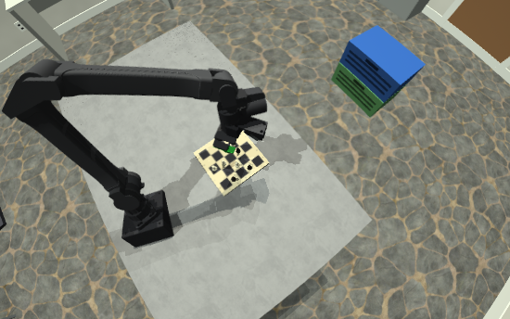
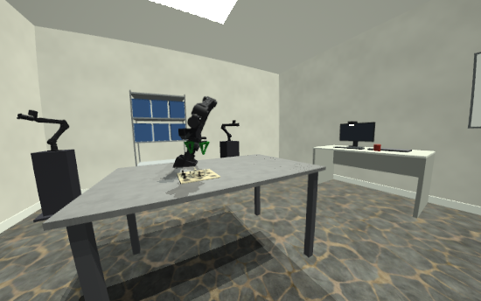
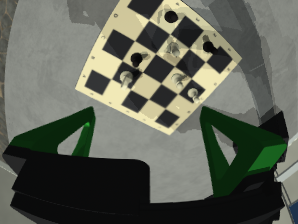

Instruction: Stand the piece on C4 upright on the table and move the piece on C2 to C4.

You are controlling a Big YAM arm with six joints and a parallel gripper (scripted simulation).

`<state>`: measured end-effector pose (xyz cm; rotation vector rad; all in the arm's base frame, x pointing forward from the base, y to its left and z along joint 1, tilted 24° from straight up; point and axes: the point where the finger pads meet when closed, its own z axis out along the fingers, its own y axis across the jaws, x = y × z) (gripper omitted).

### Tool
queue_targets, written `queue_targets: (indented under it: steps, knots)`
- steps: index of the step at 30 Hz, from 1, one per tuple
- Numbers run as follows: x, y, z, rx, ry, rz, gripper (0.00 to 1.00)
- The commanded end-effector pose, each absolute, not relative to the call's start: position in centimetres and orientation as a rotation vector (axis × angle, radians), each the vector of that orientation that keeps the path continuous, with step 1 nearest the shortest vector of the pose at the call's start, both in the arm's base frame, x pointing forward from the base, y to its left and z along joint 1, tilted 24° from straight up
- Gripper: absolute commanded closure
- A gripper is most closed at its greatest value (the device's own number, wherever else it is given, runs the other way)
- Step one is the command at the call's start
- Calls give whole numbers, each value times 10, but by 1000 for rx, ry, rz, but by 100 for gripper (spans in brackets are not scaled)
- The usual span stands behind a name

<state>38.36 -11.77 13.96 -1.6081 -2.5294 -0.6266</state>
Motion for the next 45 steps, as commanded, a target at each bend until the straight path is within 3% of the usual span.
queue_targets:
  steps: [1, 16, 23, 27, 28, 45]
  knots:
    - [409, -135, 191, -1616, -2675, -668, 0]
    - [410, -136, 183, -1617, -2660, -664, 0]
    - [410, -103, 109, -1602, -2599, -644, 0]
    - [410, -107, 115, -1626, -2614, -655, 0]
    - [414, -117, 124, -1655, -2627, -666, 67]
    - [423, -120, 127, -1649, -2636, -668, 67]
